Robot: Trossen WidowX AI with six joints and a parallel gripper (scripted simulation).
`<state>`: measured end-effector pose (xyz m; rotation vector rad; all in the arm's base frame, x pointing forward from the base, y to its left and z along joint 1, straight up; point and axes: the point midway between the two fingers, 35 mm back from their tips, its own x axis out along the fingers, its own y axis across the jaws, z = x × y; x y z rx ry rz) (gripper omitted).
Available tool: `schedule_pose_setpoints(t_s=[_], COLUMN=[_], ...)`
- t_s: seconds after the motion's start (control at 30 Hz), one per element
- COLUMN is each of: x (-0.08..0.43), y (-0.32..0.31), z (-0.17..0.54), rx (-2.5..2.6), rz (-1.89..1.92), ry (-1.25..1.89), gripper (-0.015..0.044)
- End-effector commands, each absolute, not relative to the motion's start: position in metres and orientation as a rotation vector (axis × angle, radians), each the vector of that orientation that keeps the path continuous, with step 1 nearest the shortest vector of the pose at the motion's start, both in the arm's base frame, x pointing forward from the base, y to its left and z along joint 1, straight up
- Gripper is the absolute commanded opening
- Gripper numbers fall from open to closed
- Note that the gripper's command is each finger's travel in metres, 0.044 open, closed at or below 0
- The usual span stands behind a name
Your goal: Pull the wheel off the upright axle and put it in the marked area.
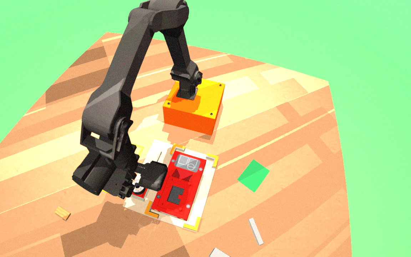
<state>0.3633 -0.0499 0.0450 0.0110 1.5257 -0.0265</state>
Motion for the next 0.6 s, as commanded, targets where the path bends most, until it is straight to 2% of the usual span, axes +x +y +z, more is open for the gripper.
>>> schedule_pose_setpoints(t_s=[0.0,0.33,0.47,0.57], x=[0.362,0.361,0.359,0.359], y=[-0.05,-0.05,-0.05,-0.05], z=[0.017,-0.014,-0.012,-0.012], rx=[0.015,0.016,0.014,0.014], rz=[-0.031,-0.031,-0.025,-0.025], ry=[1.542,1.542,1.55,1.55], gripper=[0.03,0.03,0.0195,0.0175])
